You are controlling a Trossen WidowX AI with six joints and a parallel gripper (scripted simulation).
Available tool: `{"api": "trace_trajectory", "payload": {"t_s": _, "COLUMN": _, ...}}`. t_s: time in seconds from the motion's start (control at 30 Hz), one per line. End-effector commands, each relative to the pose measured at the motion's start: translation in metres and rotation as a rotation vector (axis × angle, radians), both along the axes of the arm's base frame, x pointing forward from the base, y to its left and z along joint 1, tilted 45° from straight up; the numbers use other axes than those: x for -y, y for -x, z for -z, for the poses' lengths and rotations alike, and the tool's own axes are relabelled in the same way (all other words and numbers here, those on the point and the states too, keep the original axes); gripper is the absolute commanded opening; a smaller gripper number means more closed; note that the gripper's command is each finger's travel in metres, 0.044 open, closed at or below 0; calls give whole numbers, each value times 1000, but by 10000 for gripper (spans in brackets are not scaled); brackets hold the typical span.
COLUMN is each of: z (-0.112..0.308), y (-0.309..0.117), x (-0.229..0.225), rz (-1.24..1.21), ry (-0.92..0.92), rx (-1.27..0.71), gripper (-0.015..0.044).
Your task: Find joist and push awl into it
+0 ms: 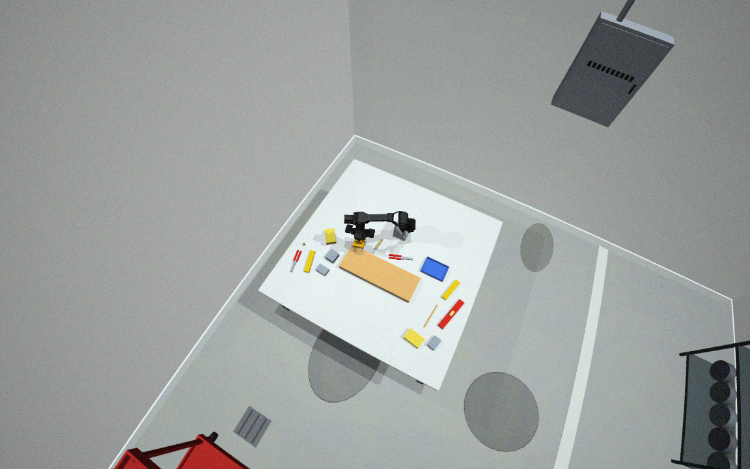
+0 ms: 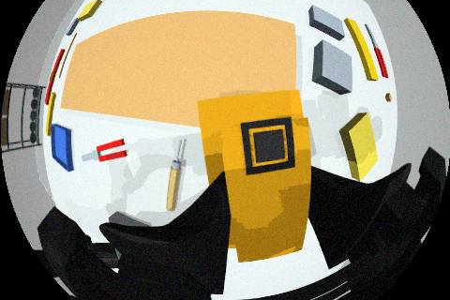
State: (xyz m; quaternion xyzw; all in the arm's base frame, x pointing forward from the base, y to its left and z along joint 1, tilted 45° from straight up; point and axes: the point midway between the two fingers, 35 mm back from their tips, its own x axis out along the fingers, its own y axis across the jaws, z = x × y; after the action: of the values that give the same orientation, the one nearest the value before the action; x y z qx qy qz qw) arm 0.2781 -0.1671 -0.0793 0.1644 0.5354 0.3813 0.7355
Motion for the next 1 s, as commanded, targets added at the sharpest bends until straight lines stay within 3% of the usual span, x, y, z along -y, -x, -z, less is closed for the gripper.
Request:
{"api": "trace_trajectory", "payload": {"t_s": 0.0, "z": -4, "y": -31, "x": 1, "rz": 66, "ry": 15, "rx": -42, "gripper": 0}}
{"api": "trace_trajectory", "payload": {"t_s": 0.4, "z": -17, "y": -103, "x": -18, "rz": 219, "ry": 11, "rx": -156, "gripper": 0}}
{"api": "trace_trajectory", "payload": {"t_s": 0.97, "z": -4, "y": -104, "x": -29, "rz": 221, "ry": 10, "rx": -158, "gripper": 0}}
